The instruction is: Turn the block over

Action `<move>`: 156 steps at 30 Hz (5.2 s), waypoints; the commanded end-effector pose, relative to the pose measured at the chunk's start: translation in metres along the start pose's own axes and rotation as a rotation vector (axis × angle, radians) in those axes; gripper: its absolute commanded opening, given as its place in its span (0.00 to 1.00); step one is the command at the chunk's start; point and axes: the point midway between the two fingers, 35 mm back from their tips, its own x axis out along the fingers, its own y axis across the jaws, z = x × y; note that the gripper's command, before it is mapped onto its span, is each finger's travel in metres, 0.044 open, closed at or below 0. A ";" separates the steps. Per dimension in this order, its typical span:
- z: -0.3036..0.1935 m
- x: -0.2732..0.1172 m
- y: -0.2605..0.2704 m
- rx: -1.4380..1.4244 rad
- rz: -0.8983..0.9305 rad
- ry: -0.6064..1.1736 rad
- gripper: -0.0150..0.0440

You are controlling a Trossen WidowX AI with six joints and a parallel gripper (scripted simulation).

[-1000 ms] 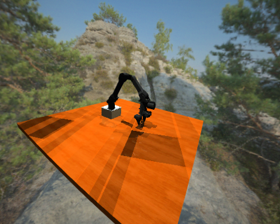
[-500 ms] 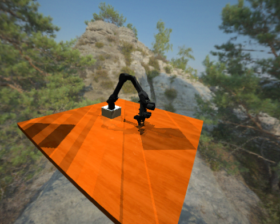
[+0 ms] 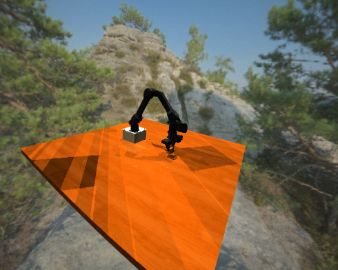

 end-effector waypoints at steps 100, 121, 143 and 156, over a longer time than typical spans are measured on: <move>-0.010 0.019 0.001 0.008 0.010 -1.106 0.25; -0.010 0.019 0.001 0.008 0.010 -1.106 0.48; -0.010 0.019 0.001 0.008 0.010 -1.106 1.00; -0.010 0.019 0.001 0.008 0.010 -1.106 1.00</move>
